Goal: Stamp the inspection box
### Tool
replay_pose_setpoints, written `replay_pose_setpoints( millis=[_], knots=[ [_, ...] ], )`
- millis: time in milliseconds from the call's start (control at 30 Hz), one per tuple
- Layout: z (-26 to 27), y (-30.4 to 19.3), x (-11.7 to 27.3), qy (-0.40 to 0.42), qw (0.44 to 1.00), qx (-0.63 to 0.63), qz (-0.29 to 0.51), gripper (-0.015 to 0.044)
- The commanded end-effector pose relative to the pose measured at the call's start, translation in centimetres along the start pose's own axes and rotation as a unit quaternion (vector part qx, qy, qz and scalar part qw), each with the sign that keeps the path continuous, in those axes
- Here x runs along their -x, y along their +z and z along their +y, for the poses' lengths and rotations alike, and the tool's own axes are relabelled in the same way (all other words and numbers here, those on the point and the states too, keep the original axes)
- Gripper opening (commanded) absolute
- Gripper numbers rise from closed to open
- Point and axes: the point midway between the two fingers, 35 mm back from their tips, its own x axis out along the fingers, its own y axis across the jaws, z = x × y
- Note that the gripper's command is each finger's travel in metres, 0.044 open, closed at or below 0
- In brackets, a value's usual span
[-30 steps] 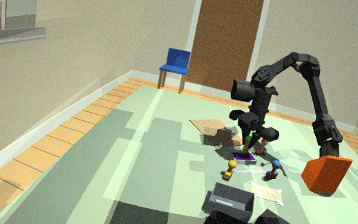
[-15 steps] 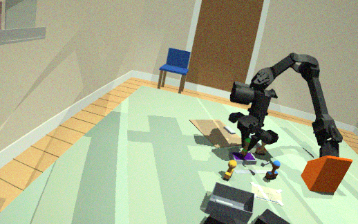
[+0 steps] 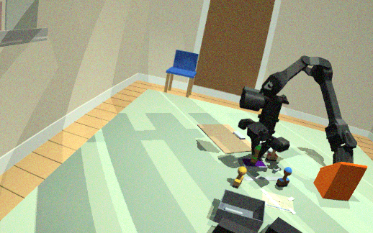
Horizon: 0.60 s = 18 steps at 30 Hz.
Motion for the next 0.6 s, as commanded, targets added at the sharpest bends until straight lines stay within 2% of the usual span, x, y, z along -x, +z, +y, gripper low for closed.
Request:
replay_pose_setpoints(
  millis=[0, 567],
  knots=[
    [-0.02, -0.02, -0.09, -0.002, 1.0, 0.0, 0.001, 0.0],
    [-0.03, -0.03, -0.39, -0.002, 1.0, 0.0, 0.001, 0.0]
  ],
)
